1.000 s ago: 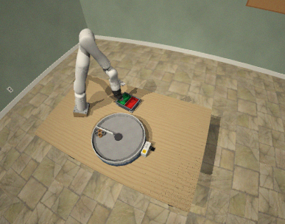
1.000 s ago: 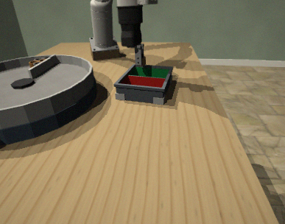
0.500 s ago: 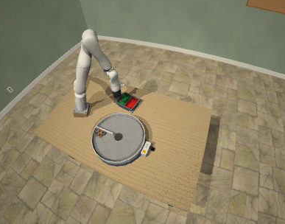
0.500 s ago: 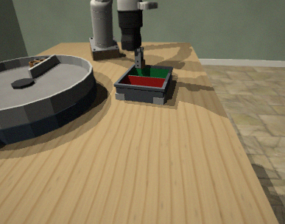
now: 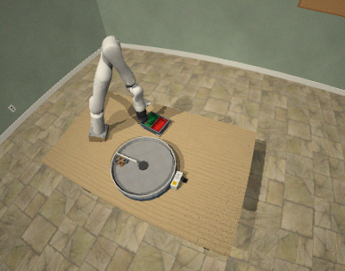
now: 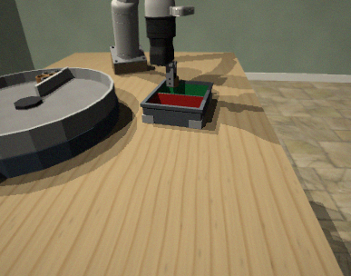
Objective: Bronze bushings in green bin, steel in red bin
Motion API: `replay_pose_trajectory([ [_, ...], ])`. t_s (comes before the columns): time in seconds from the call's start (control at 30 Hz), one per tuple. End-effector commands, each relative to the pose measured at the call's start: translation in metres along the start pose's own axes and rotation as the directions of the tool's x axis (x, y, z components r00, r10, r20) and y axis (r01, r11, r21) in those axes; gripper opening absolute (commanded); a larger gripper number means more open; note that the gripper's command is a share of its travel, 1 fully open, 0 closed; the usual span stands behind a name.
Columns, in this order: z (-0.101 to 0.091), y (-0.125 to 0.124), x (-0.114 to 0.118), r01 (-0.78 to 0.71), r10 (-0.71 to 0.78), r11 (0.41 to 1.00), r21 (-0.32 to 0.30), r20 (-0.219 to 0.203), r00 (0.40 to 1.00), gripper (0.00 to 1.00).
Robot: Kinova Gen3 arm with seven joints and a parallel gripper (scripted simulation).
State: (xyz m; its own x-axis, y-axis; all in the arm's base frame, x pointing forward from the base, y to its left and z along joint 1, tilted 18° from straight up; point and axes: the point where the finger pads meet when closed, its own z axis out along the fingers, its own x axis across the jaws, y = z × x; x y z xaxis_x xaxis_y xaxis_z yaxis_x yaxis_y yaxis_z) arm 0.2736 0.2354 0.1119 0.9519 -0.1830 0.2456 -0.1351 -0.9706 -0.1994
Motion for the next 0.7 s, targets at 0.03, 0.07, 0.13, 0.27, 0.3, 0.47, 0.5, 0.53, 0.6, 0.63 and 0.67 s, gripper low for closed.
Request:
replay_pose_trajectory([
  [0.03,0.0,0.0,-0.001,0.002,-0.002,1.0,0.0,0.001,1.0,0.0],
  [0.07,0.0,0.0,-0.001,0.002,-0.002,1.0,0.0,0.001,1.0,0.0],
  [0.13,0.0,0.0,-0.001,0.002,-0.002,1.0,0.0,0.001,1.0,0.0],
  [0.27,0.005,0.0,-0.001,0.002,-0.002,1.0,0.0,0.001,1.0,0.0],
  [0.3,0.005,0.0,-0.001,0.002,-0.002,1.0,0.0,0.001,1.0,0.0],
  [0.47,0.006,0.0,-0.001,0.002,-0.002,1.0,0.0,0.001,1.0,0.0],
  [0.5,0.007,0.0,-0.001,0.002,-0.002,1.0,0.0,0.001,1.0,0.0],
  [0.53,0.009,0.0,-0.001,0.002,-0.002,1.0,0.0,0.001,1.0,0.0],
  [0.6,0.011,0.0,-0.001,0.002,-0.002,1.0,0.0,0.001,1.0,0.0],
  [0.63,0.012,0.0,-0.001,0.002,-0.002,1.0,0.0,0.001,1.0,0.0],
  [0.67,0.012,0.0,-0.001,0.002,-0.002,1.0,0.0,0.001,1.0,0.0],
])
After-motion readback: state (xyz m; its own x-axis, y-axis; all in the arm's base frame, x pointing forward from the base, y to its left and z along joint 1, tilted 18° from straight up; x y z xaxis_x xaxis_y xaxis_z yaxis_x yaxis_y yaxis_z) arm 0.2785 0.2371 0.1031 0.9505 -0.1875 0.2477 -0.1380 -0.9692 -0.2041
